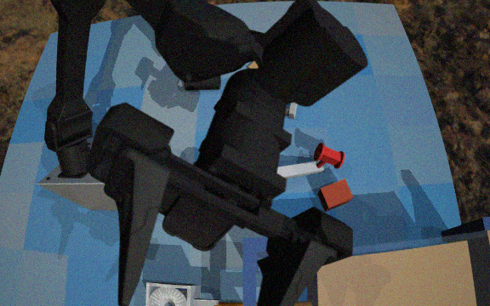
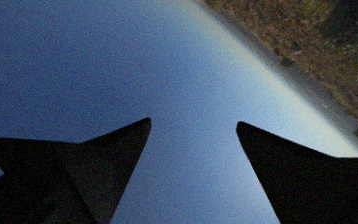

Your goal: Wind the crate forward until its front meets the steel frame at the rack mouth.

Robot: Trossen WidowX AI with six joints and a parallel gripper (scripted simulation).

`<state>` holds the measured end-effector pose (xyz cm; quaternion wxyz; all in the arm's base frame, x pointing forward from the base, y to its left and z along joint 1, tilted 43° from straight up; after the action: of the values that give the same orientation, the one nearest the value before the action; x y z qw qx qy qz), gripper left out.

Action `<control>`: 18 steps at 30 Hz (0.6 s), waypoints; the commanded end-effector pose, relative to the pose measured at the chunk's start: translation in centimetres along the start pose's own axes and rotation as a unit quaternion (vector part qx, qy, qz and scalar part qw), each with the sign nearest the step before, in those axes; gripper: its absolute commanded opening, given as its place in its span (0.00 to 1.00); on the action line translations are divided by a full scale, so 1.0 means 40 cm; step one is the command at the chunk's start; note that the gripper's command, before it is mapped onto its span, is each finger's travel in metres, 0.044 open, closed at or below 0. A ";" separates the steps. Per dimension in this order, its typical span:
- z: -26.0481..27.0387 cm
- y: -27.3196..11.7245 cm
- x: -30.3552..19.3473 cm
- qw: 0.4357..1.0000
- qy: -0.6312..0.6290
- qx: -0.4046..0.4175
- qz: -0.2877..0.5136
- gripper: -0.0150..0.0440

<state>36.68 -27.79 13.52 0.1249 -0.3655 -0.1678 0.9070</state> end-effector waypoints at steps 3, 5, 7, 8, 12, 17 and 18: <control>-0.042 -0.020 0.007 0.998 0.046 -0.049 -0.005 1.00; -0.097 -0.051 0.020 0.988 0.106 -0.112 -0.024 1.00; -0.149 -0.086 0.037 0.970 0.164 -0.170 -0.057 1.00; -0.174 -0.105 0.047 0.958 0.192 -0.196 -0.078 1.00; -0.254 -0.178 0.086 0.904 0.283 -0.268 -0.174 1.00; -0.316 -0.251 0.127 0.838 0.353 -0.304 -0.285 1.00; -0.326 -0.266 0.136 0.823 0.365 -0.308 -0.308 1.00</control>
<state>41.90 -18.29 7.33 0.2062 -0.5795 -0.4158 0.6699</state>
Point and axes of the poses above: the point midway between the two fingers, 35 mm back from their tips, its own y axis out along the fingers, its own z axis across the jaws, x = y × z, the point moved 6 cm from there along -y, back along the fingers, and after that the axes turned 7 degrees about -y, right-handed, at the moved point
